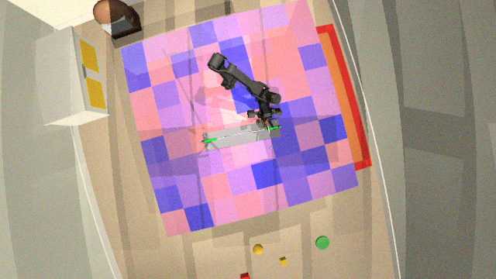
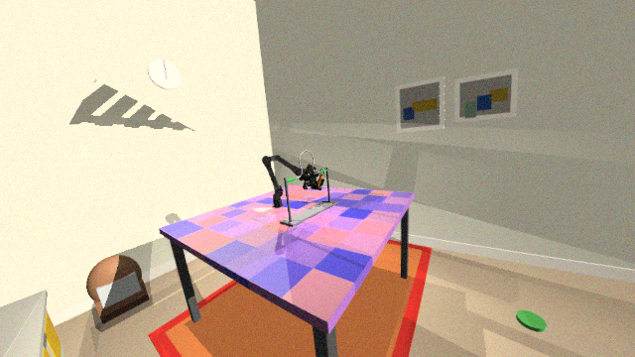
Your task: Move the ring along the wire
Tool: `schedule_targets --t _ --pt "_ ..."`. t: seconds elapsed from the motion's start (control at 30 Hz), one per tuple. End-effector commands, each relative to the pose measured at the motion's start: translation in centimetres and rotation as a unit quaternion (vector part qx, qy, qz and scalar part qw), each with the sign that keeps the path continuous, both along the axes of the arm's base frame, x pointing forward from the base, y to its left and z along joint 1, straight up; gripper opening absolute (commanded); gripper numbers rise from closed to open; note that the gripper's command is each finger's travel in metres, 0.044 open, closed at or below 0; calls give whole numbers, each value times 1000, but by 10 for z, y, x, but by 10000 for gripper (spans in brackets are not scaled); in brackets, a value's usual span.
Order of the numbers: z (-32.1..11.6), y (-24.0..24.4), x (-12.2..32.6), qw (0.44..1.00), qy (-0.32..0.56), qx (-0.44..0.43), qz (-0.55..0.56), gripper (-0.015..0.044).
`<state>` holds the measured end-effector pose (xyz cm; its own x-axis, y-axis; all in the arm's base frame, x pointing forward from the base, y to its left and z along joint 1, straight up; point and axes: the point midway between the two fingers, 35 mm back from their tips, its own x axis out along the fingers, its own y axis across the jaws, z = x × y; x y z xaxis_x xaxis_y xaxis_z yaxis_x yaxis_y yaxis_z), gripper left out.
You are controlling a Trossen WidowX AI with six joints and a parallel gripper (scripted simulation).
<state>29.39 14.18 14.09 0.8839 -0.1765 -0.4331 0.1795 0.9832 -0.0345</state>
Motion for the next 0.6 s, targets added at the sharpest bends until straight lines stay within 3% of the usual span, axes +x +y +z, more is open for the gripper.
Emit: schedule_targets --t 0.0,0.57 --pt "1 4 1 1000 -1 0 -1 -150" --pt "-10 5 1 1000 -1 0 -1 -150"
